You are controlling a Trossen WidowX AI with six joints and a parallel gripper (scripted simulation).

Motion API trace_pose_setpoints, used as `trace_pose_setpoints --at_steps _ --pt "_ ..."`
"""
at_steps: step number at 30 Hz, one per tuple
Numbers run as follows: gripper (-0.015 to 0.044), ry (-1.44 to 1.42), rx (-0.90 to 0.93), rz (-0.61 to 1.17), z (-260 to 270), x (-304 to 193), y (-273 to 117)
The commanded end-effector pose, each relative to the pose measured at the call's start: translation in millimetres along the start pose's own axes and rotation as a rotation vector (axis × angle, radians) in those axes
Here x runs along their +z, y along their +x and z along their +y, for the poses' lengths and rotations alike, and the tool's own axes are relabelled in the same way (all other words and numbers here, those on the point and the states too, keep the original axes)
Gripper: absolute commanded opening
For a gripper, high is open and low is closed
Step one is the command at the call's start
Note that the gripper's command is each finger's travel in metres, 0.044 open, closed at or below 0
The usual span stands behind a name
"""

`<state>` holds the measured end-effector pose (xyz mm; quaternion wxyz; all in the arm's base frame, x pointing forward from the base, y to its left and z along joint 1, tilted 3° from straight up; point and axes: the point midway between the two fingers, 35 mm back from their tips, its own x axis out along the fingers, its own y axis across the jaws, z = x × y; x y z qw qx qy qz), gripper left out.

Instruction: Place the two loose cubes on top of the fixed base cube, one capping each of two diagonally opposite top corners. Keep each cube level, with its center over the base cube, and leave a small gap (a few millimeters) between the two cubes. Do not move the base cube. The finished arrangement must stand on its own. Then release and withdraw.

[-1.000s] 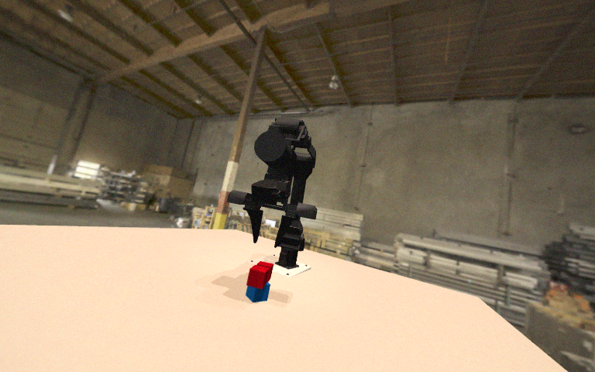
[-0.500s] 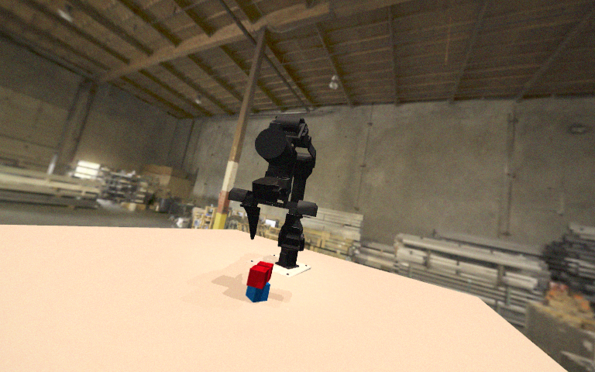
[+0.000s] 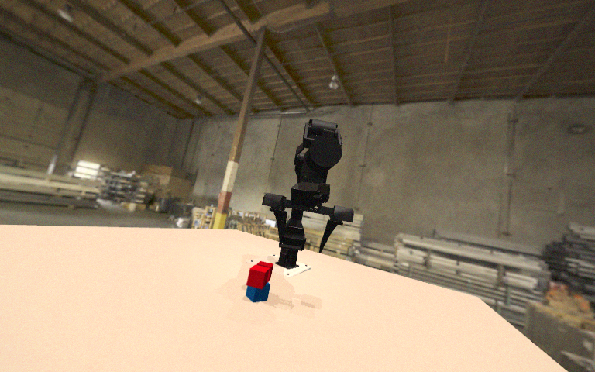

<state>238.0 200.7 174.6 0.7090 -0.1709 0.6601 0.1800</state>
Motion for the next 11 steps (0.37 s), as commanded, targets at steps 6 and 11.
trace_pose_setpoints --at_steps 6,11 --pt "0.04 -0.004 0.003 0.001 52.0 -20.8 -2.3" --pt "0.04 -0.004 0.003 0.001 52.0 -20.8 -2.3"
